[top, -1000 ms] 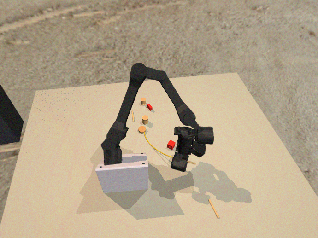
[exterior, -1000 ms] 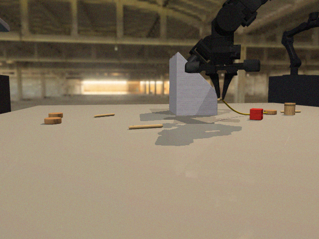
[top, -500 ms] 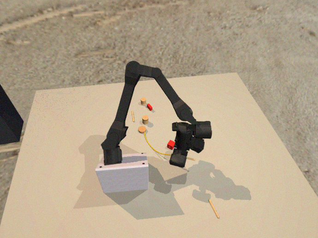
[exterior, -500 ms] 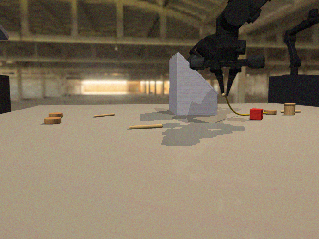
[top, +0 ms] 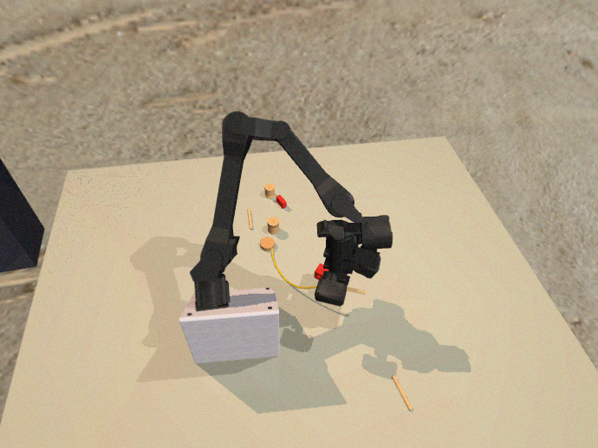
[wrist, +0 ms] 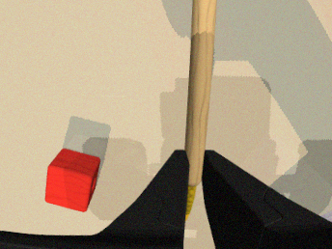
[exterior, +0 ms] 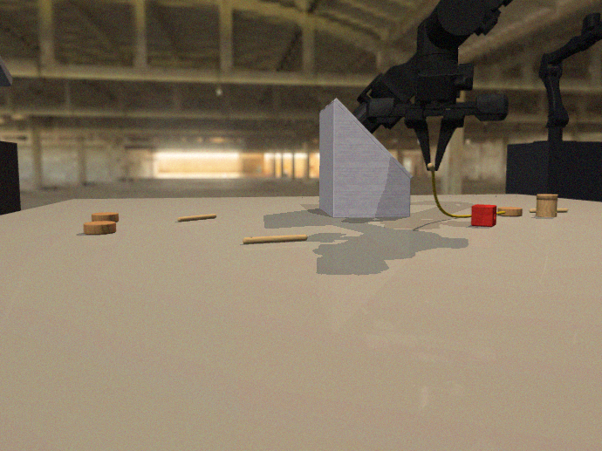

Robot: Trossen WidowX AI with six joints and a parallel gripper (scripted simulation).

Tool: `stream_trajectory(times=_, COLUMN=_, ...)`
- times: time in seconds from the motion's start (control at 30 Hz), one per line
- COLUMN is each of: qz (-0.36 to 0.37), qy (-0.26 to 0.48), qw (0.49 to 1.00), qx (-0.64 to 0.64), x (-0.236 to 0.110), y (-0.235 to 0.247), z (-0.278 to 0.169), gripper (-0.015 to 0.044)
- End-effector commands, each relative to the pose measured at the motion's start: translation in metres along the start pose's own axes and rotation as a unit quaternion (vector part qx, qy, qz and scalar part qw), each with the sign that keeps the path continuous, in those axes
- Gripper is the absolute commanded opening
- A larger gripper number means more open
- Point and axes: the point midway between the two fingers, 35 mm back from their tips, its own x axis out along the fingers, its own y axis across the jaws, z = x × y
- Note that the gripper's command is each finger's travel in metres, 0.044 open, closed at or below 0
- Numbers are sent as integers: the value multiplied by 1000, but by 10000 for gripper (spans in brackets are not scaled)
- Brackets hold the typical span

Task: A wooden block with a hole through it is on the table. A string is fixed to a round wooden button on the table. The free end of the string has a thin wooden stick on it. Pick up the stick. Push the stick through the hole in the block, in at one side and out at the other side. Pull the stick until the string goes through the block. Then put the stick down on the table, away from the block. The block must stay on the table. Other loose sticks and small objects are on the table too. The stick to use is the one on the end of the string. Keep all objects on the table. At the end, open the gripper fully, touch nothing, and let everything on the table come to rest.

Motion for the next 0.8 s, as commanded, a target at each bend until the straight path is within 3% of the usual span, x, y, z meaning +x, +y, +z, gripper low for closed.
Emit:
stream_trajectory(times=0.0, qz=-4, qy=-5, qw=1000, qx=4, x=-4, y=1, z=-4, gripper=0)
stream_trajectory(times=0.77, qz=-4, qy=-41, qw=999, qx=4, x=-26, y=14, z=-22, gripper=0)
